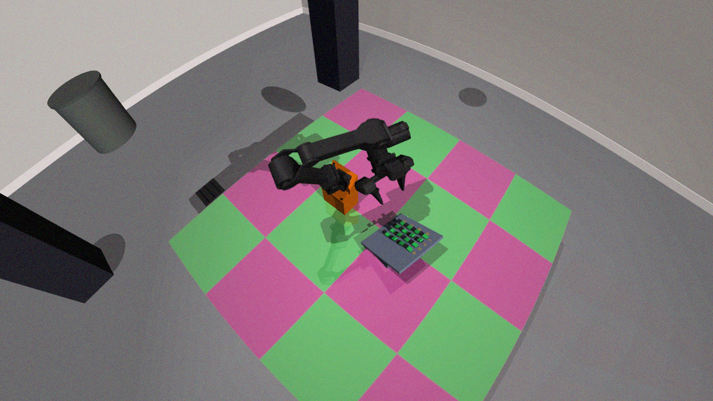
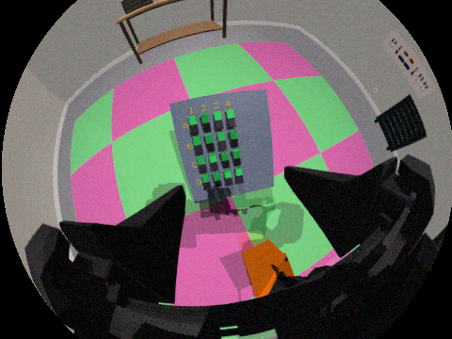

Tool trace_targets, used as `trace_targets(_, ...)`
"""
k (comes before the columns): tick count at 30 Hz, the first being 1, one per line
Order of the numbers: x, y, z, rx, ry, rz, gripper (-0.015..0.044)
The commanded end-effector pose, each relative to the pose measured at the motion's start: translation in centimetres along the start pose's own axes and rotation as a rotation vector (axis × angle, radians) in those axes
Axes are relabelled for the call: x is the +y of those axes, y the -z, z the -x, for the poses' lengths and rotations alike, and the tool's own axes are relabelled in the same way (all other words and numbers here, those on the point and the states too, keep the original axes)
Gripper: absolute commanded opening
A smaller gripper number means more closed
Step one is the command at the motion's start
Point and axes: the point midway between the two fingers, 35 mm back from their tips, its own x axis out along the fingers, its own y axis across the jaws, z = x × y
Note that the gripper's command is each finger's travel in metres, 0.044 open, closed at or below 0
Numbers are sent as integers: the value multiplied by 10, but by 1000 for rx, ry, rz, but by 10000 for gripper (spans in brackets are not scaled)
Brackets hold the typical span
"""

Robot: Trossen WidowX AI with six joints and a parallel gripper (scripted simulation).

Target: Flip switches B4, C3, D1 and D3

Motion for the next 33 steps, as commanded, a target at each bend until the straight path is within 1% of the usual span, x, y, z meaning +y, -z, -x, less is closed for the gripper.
trace_targets(1,0,0,-2,2,-2,1,374)
trace_targets(3,0,-3,-16,16,-14,6,321)
trace_targets(6,-4,-9,-48,31,-31,13,242)
trace_targets(11,-26,-19,-96,24,-5,19,111)
trace_targets(15,-31,-20,-102,22,4,20,6)
trace_targets(19,-31,-20,-104,24,4,20,0)
trace_targets(23,-31,-20,-135,46,6,20,0)
trace_targets(33,-32,-20,-140,47,6,20,0)
